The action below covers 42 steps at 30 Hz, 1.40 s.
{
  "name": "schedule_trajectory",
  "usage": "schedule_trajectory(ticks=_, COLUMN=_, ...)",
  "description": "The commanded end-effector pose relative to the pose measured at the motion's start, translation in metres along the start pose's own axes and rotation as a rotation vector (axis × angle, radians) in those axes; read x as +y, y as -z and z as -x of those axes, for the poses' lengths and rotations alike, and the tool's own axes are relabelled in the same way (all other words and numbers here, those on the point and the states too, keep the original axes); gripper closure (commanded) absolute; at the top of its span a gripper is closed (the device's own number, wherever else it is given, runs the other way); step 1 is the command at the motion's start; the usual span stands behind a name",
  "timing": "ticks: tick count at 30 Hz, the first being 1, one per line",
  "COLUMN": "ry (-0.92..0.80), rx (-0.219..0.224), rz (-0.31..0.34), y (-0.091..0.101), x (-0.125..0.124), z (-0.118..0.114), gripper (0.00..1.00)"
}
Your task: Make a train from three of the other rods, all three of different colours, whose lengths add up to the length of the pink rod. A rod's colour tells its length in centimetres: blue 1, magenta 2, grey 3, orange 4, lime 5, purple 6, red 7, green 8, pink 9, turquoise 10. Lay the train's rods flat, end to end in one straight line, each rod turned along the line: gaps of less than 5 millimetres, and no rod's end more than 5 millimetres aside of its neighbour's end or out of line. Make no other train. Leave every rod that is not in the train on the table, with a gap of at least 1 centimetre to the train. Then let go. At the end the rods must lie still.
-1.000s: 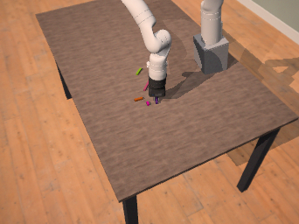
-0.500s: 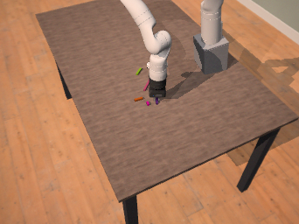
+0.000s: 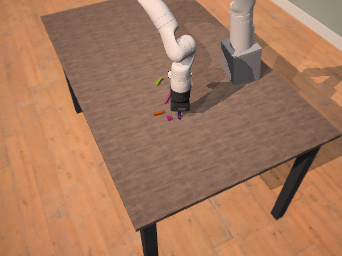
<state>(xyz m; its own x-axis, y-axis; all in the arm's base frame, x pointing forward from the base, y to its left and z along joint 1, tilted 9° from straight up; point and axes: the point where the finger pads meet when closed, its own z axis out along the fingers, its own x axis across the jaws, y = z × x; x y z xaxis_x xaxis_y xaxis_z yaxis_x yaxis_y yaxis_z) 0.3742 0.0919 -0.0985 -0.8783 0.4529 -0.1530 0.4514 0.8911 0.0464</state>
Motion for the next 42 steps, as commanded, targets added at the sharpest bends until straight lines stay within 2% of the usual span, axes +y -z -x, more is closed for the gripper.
schedule_trajectory(ticks=1, ry=0.000, rx=-0.001, rz=0.001, y=0.0005, x=0.0004, z=0.0004, gripper=0.76)
schedule_trajectory(ticks=13, ry=0.000, rx=-0.001, rz=0.001, y=0.0005, x=0.0004, z=0.0004, gripper=0.76)
schedule_trajectory(ticks=14, ry=0.000, rx=-0.001, rz=0.001, y=0.0005, x=0.0004, z=0.0004, gripper=0.70)
schedule_trajectory(ticks=16, ry=0.000, rx=-0.001, rz=0.001, y=0.0005, x=0.0004, z=0.0004, gripper=0.70)
schedule_trajectory(ticks=17, ry=0.000, rx=-0.001, rz=0.001, y=0.0005, x=0.0004, z=0.0004, gripper=0.64)
schedule_trajectory(ticks=19, ry=0.000, rx=-0.001, rz=0.001, y=0.0005, x=0.0004, z=0.0004, gripper=0.64)
schedule_trajectory(ticks=20, ry=0.000, rx=-0.001, rz=0.001, y=0.0005, x=0.0004, z=0.0004, gripper=0.58)
schedule_trajectory(ticks=22, ry=0.000, rx=-0.001, rz=0.001, y=0.0005, x=0.0004, z=0.0004, gripper=0.58)
schedule_trajectory(ticks=23, ry=0.000, rx=-0.001, rz=0.001, y=0.0005, x=0.0004, z=0.0004, gripper=0.52)
schedule_trajectory(ticks=25, ry=0.000, rx=-0.001, rz=0.001, y=0.0005, x=0.0004, z=0.0004, gripper=0.52)
schedule_trajectory(ticks=26, ry=0.000, rx=-0.001, rz=0.001, y=0.0005, x=0.0004, z=0.0004, gripper=0.46)
schedule_trajectory(ticks=42, ry=0.000, rx=-0.001, rz=0.001, y=0.0018, x=0.0004, z=0.0004, gripper=0.46)
